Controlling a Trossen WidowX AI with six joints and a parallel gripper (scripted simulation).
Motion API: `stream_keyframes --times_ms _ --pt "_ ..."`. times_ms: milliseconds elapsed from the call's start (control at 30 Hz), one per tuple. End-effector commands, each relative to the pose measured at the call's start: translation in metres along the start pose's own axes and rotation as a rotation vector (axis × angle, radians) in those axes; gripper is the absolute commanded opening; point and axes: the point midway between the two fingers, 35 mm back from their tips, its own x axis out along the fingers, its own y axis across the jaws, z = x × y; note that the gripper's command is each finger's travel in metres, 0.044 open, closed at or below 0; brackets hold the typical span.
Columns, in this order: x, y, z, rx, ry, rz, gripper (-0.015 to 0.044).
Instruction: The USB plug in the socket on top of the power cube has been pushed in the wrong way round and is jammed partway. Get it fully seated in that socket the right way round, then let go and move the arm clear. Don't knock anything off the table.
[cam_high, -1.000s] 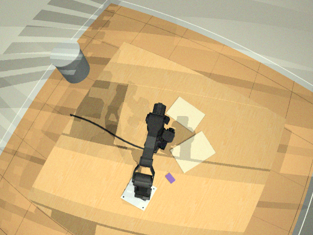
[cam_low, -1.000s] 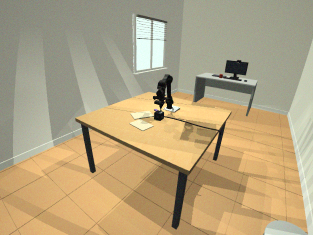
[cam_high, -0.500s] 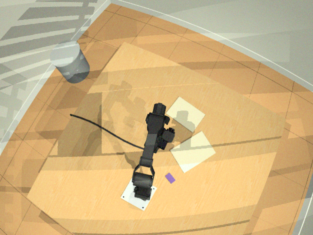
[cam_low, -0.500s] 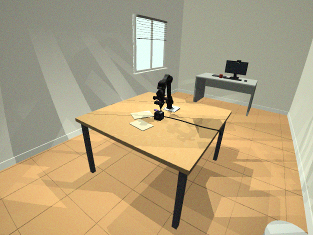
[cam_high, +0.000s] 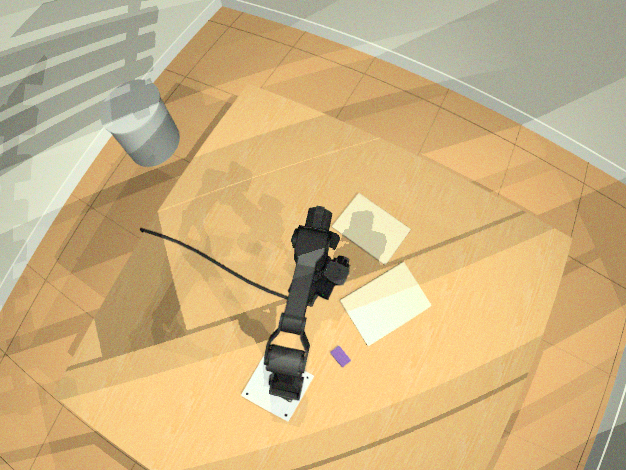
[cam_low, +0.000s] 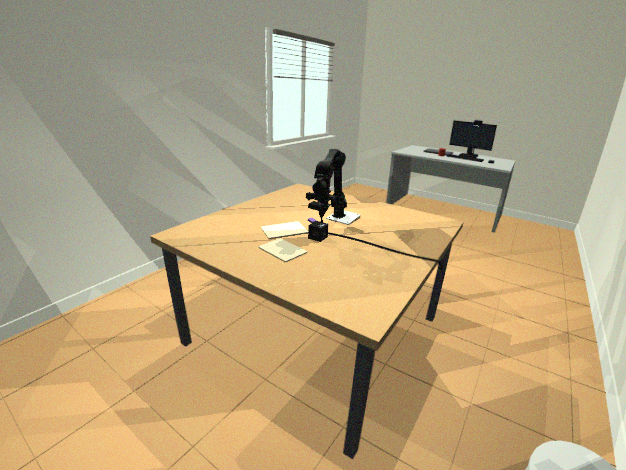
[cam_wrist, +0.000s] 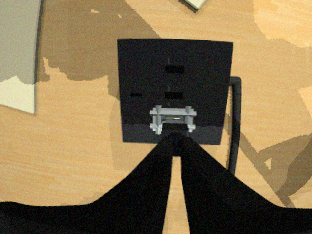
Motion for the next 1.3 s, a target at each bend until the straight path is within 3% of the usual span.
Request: stream_keyframes --times_ms 0,1267 --pt "0.0008 0.0006 0.0008 -0.004 -0.005 0.003 0.0" --pt "0.0054 0.0006 0.0006 -0.004 -0.005 0.003 0.0"
